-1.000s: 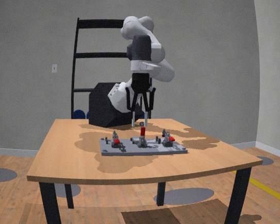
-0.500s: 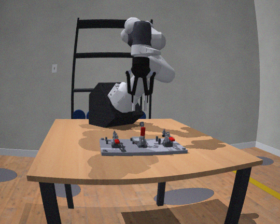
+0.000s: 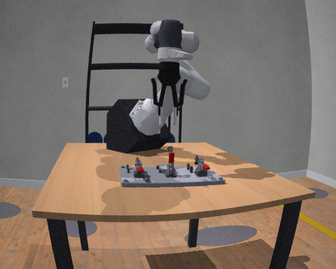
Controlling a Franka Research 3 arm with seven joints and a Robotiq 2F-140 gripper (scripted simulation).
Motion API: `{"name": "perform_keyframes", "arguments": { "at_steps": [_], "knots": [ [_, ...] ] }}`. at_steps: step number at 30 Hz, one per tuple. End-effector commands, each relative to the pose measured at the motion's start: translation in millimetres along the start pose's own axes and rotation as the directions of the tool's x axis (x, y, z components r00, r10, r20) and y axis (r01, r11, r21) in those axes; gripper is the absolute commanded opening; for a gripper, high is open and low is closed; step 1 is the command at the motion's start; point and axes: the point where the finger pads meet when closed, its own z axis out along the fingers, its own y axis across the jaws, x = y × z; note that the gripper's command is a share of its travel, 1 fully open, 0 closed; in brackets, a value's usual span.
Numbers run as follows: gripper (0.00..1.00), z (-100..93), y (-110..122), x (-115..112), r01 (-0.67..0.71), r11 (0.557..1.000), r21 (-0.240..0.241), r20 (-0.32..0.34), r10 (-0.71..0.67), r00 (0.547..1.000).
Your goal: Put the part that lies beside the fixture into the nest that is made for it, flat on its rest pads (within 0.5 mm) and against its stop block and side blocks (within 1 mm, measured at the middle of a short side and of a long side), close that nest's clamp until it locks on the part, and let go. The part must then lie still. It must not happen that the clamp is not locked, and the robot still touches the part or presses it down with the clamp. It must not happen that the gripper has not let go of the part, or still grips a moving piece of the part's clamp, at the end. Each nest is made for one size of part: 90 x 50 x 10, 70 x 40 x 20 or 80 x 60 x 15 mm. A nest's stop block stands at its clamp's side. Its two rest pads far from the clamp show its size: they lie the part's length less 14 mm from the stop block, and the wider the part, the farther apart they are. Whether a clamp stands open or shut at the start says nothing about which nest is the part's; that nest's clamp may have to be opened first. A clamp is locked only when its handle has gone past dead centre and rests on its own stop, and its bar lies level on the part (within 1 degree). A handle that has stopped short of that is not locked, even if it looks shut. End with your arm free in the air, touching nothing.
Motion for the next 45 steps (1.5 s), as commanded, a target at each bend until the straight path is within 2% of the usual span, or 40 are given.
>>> {"name": "perform_keyframes", "arguments": {
  "at_steps": [1, 8, 18, 23, 45],
  "knots": [
    [0.28, 0.1, -0.9, 1.9, 0.009, 1.000, 0.002, 0.010, -0.009, 1.000],
    [0.28, 0.3, -1.2, 17.8, 0.009, 1.000, 0.002, 0.010, -0.009, 1.000],
    [0.28, 0.7, -2.0, 61.8, 0.009, 1.000, 0.002, 0.010, -0.009, 1.000],
    [0.28, 0.9, -2.2, 76.8, 0.009, 1.000, 0.002, 0.010, -0.009, 1.000],
    [0.28, 7.5, -2.4, 83.2, 0.009, 1.000, 0.002, 0.010, -0.009, 1.000]
  ]
}}
